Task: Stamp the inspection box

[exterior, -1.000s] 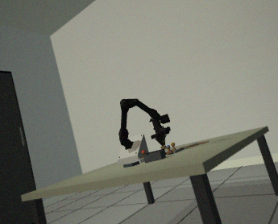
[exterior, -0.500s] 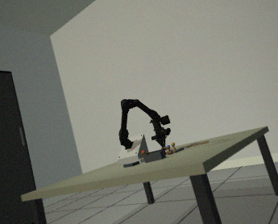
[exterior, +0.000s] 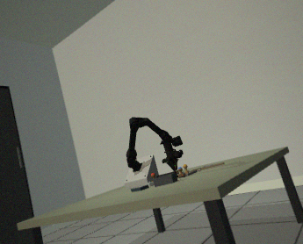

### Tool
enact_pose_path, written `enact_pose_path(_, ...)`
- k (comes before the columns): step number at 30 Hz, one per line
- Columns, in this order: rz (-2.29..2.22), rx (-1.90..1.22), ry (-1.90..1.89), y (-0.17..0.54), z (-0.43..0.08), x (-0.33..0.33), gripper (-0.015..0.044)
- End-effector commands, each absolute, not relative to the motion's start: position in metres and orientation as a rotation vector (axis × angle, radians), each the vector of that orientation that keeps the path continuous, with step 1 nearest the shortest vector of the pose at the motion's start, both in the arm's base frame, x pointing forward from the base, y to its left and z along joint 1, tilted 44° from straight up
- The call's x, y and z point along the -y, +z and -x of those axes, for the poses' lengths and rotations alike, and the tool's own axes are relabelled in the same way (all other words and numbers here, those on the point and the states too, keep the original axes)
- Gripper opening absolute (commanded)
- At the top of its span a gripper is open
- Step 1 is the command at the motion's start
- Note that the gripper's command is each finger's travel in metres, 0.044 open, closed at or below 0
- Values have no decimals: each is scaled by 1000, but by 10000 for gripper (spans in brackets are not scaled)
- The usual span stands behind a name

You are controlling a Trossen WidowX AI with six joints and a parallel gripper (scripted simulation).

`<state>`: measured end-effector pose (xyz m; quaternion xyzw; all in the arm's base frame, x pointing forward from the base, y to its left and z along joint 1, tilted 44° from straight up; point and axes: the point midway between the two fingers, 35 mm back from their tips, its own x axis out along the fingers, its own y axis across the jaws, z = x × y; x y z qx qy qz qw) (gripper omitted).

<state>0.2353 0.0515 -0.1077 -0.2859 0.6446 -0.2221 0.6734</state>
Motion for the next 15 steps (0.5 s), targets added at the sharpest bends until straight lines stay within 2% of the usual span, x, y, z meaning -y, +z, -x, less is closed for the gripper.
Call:
enact_pose_path(1, 655, -1455, -501, -109, -232, -47, 0)
enact_pose_path(15, 656, -1454, -502, -112, -232, -44, 0)
